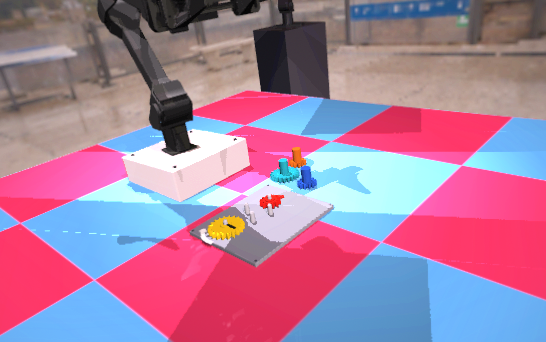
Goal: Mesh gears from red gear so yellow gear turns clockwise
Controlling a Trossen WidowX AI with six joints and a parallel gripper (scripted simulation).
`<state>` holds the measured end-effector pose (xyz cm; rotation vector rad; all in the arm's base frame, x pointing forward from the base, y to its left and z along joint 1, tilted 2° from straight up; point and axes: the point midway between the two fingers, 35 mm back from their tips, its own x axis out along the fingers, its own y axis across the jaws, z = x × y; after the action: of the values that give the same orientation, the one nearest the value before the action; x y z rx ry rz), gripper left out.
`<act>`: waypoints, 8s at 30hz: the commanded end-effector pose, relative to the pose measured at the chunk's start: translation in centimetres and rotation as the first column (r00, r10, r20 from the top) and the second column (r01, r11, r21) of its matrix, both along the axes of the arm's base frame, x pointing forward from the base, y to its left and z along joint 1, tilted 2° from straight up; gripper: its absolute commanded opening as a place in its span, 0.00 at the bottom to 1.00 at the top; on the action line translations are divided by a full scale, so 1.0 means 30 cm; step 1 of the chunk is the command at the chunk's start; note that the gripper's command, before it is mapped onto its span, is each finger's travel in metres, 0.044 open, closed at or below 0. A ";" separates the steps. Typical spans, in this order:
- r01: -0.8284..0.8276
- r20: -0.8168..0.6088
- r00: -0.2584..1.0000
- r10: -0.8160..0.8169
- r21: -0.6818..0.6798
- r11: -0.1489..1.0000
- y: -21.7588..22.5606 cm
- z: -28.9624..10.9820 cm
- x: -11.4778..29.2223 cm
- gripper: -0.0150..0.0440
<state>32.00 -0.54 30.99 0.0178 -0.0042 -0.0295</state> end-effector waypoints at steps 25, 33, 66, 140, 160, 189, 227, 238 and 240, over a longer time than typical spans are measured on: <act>0.182 -0.999 0.002 0.051 0.051 0.982 0.527 -0.911 -0.366 1.00; 0.185 -0.999 -0.017 0.038 0.034 0.982 0.518 -0.917 -0.369 1.00; 0.185 -0.999 -0.017 0.038 0.034 0.982 0.515 -1.058 -0.373 1.00; 0.185 -0.999 -0.017 0.039 0.035 0.982 0.545 -0.662 -0.368 0.25; 0.185 -0.999 -0.016 0.038 0.034 0.982 0.504 -0.599 -0.348 0.25; 0.203 -0.999 -0.012 0.035 0.032 0.979 0.351 -0.694 -0.219 0.25; 0.190 -1.000 -0.009 0.028 0.025 0.981 0.103 -0.816 -0.117 0.25; 0.187 -1.000 -0.010 0.025 0.023 0.982 0.023 -0.853 -0.104 0.25; 0.186 -1.000 -0.010 0.025 0.022 0.982 0.009 -0.859 -0.103 0.25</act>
<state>28.98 0.43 5.82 0.1655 1.5649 -0.1632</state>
